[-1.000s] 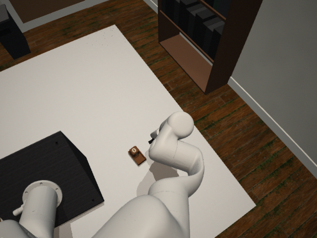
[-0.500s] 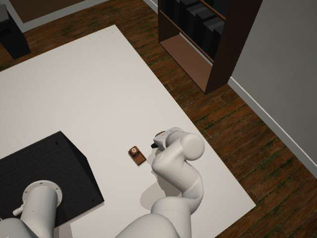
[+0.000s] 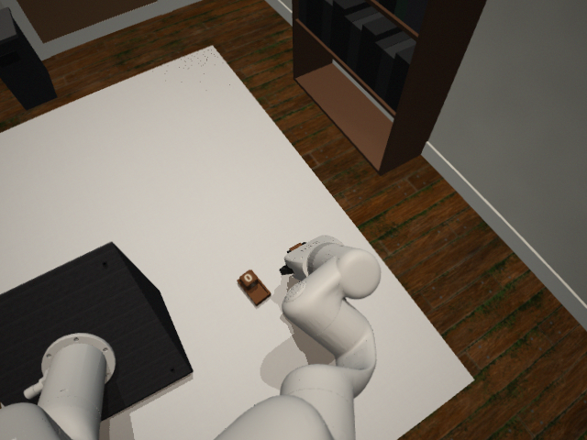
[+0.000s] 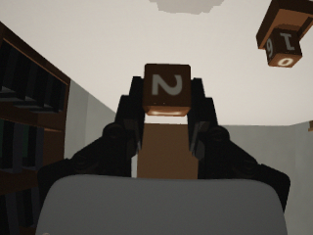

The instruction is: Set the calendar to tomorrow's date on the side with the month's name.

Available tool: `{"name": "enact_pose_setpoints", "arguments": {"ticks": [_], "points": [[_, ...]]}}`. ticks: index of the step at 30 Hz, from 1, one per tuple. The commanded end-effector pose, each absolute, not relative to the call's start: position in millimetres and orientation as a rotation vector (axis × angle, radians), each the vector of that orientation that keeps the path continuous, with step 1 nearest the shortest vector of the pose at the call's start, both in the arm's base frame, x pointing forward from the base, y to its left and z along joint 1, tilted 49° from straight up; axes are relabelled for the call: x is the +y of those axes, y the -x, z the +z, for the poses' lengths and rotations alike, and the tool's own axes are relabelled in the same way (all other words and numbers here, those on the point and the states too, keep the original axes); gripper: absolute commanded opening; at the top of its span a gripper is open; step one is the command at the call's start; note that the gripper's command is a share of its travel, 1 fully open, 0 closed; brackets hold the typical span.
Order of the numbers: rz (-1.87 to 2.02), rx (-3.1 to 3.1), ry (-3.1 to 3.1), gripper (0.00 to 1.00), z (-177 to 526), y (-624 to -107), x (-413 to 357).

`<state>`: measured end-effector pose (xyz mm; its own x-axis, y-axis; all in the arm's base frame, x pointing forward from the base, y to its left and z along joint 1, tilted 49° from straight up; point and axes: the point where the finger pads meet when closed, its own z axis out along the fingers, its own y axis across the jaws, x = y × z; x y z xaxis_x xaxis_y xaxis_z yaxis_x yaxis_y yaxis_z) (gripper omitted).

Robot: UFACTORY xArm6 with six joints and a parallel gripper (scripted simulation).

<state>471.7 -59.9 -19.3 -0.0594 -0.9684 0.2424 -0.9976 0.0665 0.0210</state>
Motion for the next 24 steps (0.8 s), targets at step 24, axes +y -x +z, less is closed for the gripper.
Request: {"name": "enact_pose_setpoints", "arguments": {"ticks": [24], "points": [[0.228, -2.145, -2.014, 0.27, -36, -471, -79]]}}
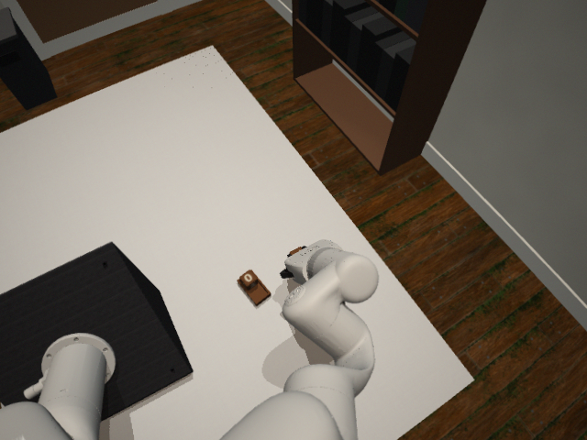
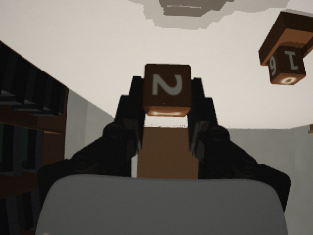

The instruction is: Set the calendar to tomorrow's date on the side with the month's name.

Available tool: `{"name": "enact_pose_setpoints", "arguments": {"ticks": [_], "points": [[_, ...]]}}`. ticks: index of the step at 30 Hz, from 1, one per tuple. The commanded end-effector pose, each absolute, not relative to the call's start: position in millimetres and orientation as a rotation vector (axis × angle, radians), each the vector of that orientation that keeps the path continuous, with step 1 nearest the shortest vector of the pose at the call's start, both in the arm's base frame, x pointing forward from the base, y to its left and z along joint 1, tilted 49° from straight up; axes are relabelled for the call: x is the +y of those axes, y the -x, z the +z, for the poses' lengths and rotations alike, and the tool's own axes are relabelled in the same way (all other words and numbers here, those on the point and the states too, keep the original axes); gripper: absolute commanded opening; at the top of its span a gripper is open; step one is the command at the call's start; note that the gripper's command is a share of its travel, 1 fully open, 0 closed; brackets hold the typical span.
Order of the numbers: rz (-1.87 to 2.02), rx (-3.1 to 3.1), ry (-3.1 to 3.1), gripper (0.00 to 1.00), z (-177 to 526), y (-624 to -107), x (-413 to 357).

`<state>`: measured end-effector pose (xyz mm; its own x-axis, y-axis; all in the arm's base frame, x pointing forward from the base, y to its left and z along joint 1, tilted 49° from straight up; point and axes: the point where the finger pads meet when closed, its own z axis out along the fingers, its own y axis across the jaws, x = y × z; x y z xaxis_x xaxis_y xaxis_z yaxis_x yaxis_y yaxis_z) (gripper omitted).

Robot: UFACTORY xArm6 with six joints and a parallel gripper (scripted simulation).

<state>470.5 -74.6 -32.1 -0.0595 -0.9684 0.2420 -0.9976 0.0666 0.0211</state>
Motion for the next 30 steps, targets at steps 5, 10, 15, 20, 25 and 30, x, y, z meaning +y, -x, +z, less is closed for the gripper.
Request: {"name": "enact_pose_setpoints", "arguments": {"ticks": [5, 10, 15, 20, 25, 30], "points": [[0.228, -2.145, -2.014, 0.27, -42, -471, -86], [0.228, -2.145, -2.014, 0.27, -45, -471, -90], [0.228, -2.145, -2.014, 0.27, -51, -470, -96], [0.228, -2.145, -2.014, 0.27, -55, -470, -101], [0.228, -2.145, -2.014, 0.27, -57, -469, -103], [0.228, -2.145, -2.014, 0.27, -59, -469, -106]]}}
